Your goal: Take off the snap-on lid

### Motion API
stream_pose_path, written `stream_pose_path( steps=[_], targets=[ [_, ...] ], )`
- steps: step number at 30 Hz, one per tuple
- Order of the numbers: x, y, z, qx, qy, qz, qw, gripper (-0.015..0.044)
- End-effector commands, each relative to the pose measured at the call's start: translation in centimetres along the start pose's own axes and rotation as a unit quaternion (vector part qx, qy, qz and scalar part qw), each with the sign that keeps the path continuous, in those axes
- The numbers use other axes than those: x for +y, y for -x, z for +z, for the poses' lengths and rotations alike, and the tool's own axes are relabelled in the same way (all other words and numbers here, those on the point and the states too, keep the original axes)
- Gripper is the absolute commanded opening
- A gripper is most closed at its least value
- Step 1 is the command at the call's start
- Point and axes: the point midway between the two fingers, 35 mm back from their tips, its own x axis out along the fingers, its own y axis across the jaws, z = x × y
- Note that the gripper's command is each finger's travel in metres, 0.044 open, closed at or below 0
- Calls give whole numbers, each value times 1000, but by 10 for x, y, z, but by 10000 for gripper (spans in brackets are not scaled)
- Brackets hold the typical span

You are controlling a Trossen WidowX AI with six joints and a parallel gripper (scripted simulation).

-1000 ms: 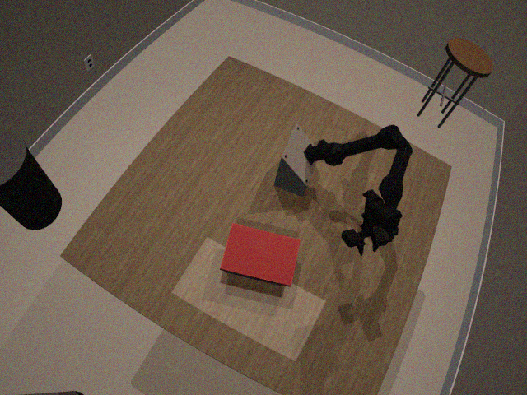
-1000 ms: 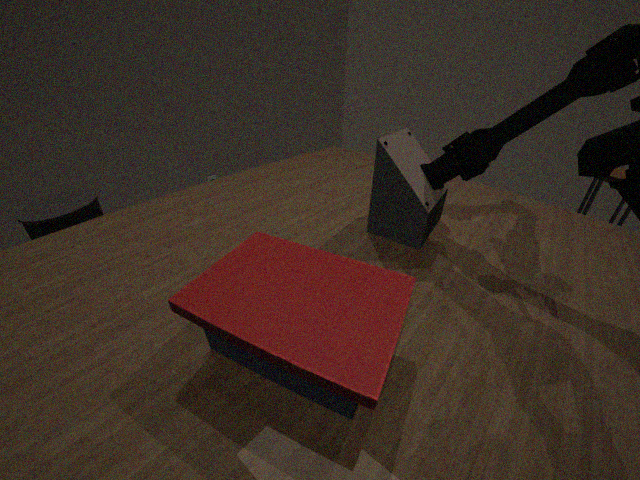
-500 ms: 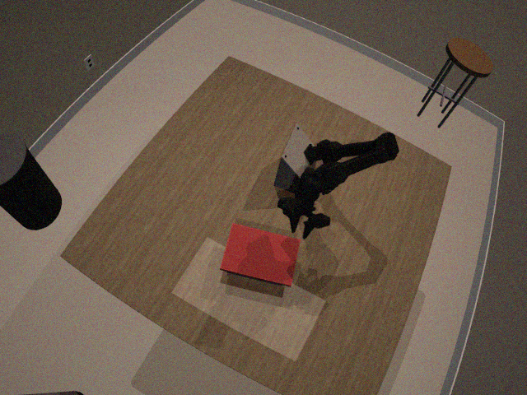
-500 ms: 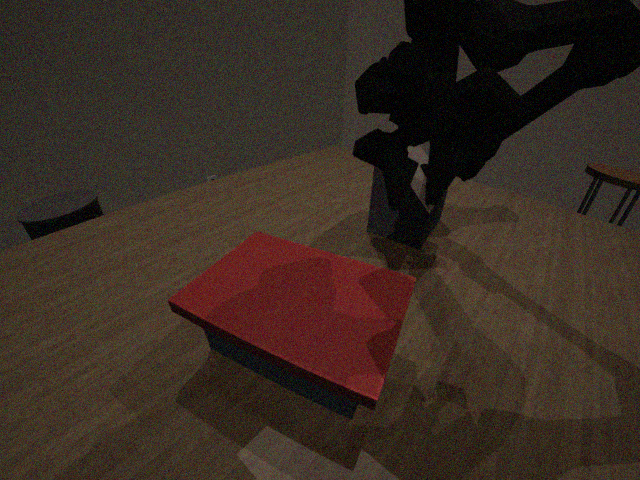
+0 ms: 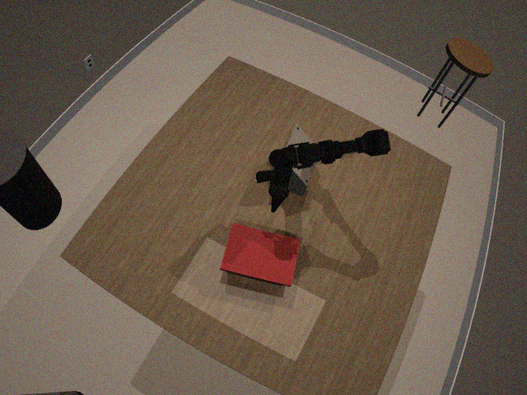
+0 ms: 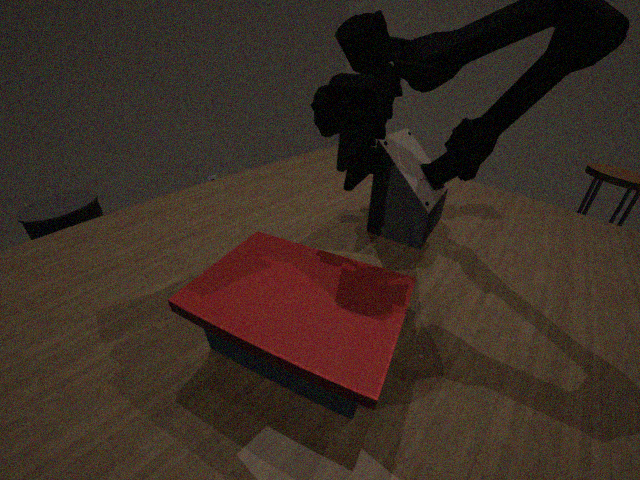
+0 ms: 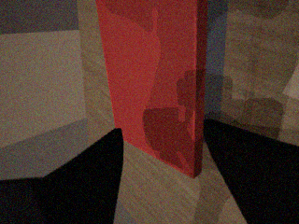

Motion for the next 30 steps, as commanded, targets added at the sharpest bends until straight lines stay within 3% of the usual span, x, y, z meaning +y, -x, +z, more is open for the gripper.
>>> stream_pose_path(
  steps=[1,13,30],
  targets=[
    [1,1,1,-1,0,1,1000,235],
    [-46,-38,1,2,-7,5,1000,235],
    [-45,-57,2,0,-7,2,1000,235]
  ],
)
